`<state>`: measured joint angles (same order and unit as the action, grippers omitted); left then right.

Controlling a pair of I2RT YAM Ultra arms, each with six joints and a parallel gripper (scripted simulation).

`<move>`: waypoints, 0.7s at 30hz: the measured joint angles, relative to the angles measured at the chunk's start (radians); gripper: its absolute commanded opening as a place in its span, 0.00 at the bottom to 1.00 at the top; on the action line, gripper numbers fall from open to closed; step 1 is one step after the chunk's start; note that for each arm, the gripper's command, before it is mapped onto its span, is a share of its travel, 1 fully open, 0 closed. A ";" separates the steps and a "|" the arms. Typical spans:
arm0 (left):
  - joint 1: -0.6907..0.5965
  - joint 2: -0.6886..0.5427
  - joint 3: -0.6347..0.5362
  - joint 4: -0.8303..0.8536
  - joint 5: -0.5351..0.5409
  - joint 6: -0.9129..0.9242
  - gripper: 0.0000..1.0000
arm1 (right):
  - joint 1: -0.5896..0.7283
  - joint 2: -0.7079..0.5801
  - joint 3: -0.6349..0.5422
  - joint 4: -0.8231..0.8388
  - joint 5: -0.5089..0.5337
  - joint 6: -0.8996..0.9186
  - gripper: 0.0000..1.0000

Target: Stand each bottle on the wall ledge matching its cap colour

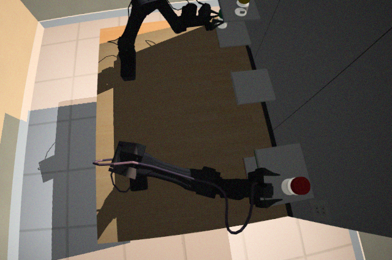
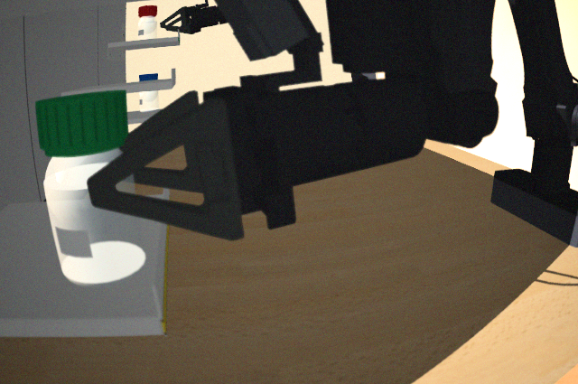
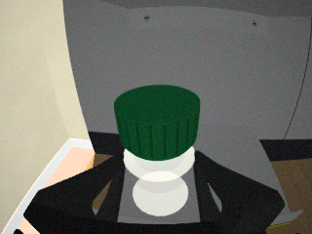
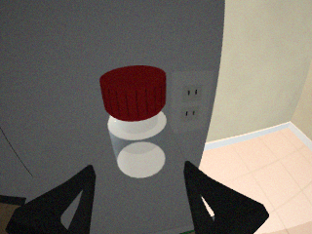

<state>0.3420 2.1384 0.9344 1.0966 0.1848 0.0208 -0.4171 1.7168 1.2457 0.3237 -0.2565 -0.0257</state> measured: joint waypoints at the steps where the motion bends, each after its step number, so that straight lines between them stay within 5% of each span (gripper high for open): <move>1: 0.000 0.000 0.000 0.000 0.000 0.000 0.50 | 0.000 0.000 0.000 0.000 0.000 0.000 0.81; 21: 0.000 0.000 0.000 0.000 0.000 0.000 0.50 | 0.016 0.088 0.136 -0.039 0.025 0.000 0.81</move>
<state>0.3420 2.1384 0.9344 1.0966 0.1848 0.0208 -0.4011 1.8046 1.3819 0.2852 -0.2314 -0.0257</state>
